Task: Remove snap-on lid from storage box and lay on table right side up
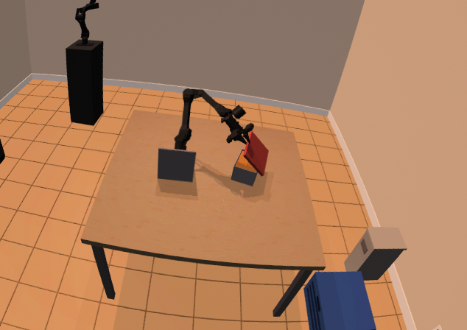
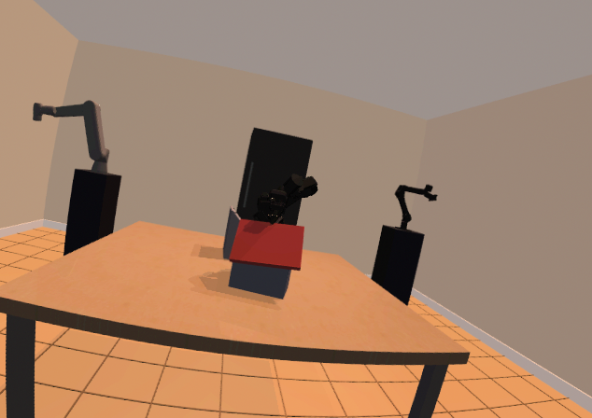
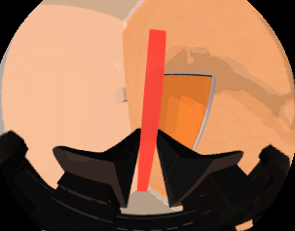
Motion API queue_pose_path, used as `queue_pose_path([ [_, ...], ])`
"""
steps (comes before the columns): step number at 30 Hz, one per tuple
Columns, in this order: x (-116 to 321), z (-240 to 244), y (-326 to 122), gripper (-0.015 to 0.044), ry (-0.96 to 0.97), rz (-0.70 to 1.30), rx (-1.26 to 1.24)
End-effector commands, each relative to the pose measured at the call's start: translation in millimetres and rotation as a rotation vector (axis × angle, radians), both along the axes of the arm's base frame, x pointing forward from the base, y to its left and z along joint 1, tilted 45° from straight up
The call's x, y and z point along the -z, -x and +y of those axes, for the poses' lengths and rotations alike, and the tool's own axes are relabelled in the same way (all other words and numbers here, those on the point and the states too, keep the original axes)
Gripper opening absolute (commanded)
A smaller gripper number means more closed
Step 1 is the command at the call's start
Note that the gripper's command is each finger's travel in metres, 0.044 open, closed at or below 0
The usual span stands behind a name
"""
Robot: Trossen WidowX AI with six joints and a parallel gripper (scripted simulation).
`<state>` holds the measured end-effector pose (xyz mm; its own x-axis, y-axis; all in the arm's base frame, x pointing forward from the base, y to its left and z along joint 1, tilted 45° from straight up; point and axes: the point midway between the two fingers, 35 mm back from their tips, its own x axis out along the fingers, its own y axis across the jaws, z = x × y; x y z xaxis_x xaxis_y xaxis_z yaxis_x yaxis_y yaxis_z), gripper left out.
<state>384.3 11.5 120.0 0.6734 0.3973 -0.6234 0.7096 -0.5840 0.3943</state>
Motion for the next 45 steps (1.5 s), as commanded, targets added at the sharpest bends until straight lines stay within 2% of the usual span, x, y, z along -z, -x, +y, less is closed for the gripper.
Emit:
queue_pose_path([
  [1,-6,-6,-2,0.0000,0.006,-0.012,0.002],
  [8,-12,-11,-3,0.0000,0.006,-0.012,0.002],
  [45,41,-59,21,0.0000,0.009,-0.011,0.002],
])
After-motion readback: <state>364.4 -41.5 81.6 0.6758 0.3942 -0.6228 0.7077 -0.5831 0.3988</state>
